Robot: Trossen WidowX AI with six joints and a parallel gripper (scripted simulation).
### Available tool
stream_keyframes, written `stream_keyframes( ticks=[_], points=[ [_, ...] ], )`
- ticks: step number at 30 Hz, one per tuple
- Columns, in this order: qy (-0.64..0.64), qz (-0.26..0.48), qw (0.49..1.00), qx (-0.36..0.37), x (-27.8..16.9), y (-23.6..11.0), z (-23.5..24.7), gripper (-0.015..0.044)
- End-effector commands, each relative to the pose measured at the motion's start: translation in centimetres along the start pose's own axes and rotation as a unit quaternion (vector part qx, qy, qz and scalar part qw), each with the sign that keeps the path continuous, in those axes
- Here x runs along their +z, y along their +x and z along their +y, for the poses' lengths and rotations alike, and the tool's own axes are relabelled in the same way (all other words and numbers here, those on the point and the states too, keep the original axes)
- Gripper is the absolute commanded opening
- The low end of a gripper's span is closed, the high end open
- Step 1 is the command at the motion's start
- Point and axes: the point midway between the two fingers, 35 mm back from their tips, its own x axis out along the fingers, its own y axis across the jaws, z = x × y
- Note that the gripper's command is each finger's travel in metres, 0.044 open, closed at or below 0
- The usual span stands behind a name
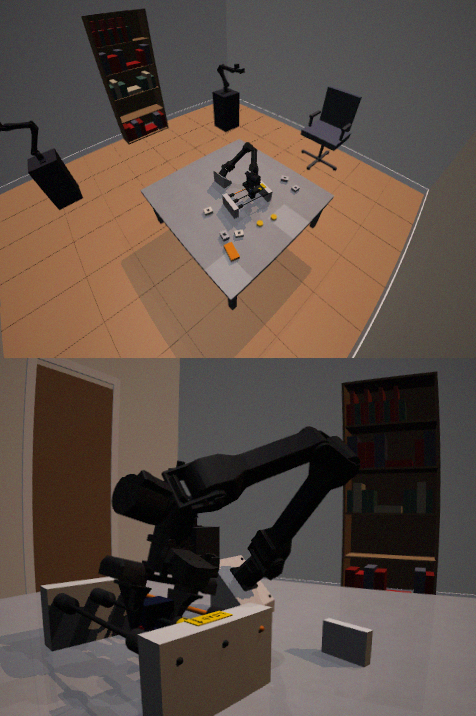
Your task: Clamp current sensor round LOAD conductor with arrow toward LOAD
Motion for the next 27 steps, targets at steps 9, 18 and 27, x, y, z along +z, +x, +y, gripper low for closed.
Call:
stream_keyframes(
  ticks=[9, 18, 27],
  points=[
    [0.000, 0.000, 1.000, 0.000, 0.00, -0.01, 0.01, 0.0270],
    [0.000, 0.000, 1.000, 0.000, 0.00, -0.01, 0.01, 0.0270],
    [0.000, 0.000, 1.000, 0.000, 0.00, -0.01, 0.01, 0.0270]
  ],
)
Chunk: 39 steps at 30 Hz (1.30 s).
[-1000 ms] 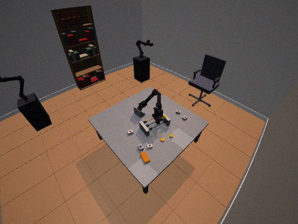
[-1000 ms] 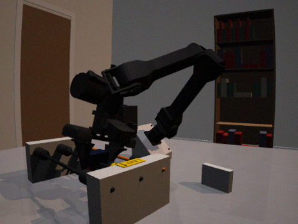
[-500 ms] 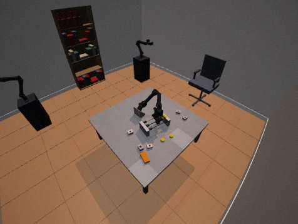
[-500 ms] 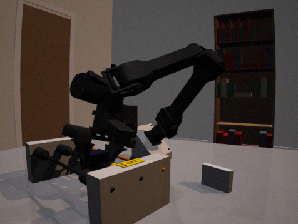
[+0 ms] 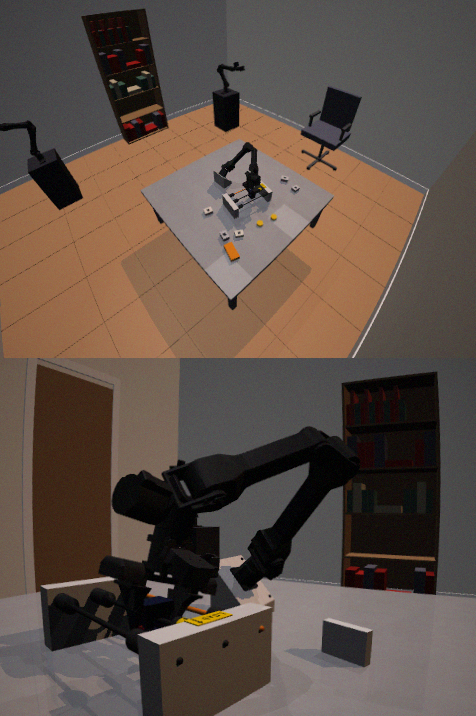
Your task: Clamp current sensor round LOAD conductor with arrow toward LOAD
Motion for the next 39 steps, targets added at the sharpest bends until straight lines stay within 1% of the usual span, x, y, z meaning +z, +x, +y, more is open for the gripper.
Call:
stream_keyframes(
  ticks=[1, 9, 32, 36, 37, 39],
  points=[
    [0.000, 0.000, 1.000, 0.001, 0.00, 0.00, 0.02, 0.0270],
    [0.000, 0.000, 1.000, 0.001, 0.00, 0.00, 0.02, 0.0270],
    [0.000, 0.000, 1.000, 0.000, 0.00, 0.00, 0.00, 0.0116],
    [0.000, -0.001, 1.000, 0.002, 0.00, -0.20, -0.06, 0.0011],
    [0.001, -0.002, 1.000, 0.003, -0.01, -0.30, -0.09, 0.0000],
    [0.003, 0.001, 1.000, 0.004, -0.10, -0.08, 0.14, 0.0000]
  ],
)
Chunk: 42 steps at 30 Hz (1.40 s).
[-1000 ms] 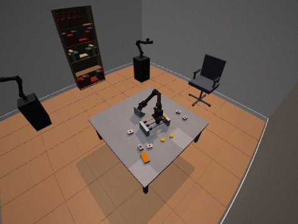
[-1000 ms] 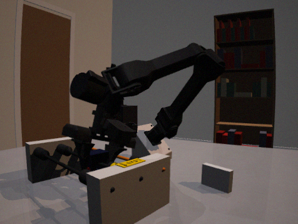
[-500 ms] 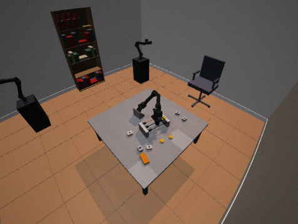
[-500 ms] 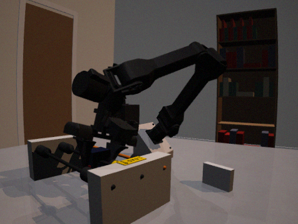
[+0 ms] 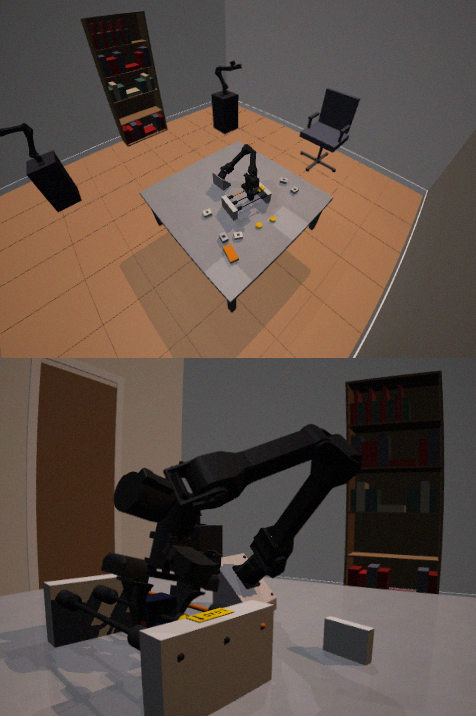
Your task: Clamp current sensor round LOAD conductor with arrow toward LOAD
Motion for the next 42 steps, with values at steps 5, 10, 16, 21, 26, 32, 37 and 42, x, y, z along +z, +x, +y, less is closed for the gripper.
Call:
stream_keyframes(
  ticks=[5, 10, 16, 21, 26, 32, 37, 42],
  points=[
    [0.000, 0.000, 1.000, -0.001, 0.02, 0.02, -0.01, 0.0000],
    [0.000, 0.000, 1.000, 0.000, 0.02, 0.01, -0.02, 0.0000],
    [0.000, 0.000, 1.000, 0.000, 0.02, 0.01, -0.02, 0.0000],
    [0.000, 0.000, 1.000, 0.000, 0.02, 0.04, -0.02, 0.0000],
    [0.000, 0.000, 1.000, 0.000, 0.02, 0.51, 0.11, 0.0000],
    [-0.003, 0.000, 1.000, -0.003, 0.05, 0.09, -0.14, 0.0157],
    [-0.003, 0.000, 1.000, -0.003, 0.05, 0.09, -0.14, 0.0270],
    [-0.003, 0.000, 1.000, -0.003, 0.05, 0.09, -0.14, 0.0270]
  ],
)
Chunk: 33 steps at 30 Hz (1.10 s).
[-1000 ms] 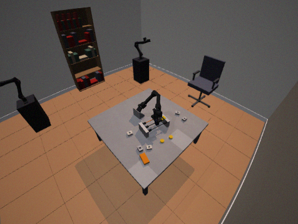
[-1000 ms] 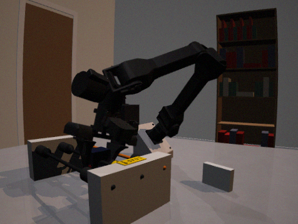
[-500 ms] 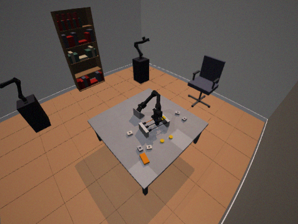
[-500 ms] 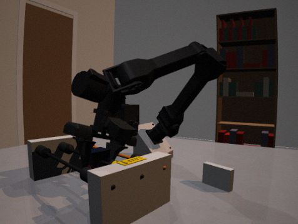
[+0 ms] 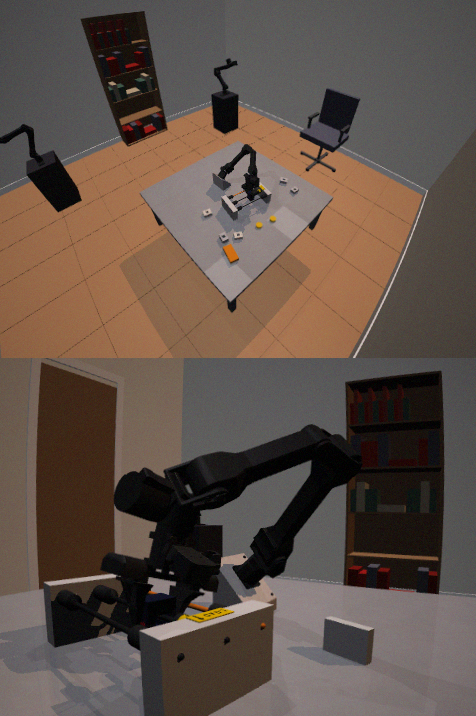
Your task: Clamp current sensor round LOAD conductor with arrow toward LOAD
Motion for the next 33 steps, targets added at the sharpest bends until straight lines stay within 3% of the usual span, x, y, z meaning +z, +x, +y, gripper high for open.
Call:
stream_keyframes(
  ticks=[1, 27, 33],
  points=[
    [0.000, 0.000, 1.000, 0.001, 0.00, -0.01, 0.02, 0.0270],
    [0.000, 0.000, 1.000, 0.001, 0.00, -0.01, 0.02, 0.0270],
    [0.000, 0.000, 1.000, 0.000, 0.00, 0.00, 0.00, 0.0230]
  ],
)
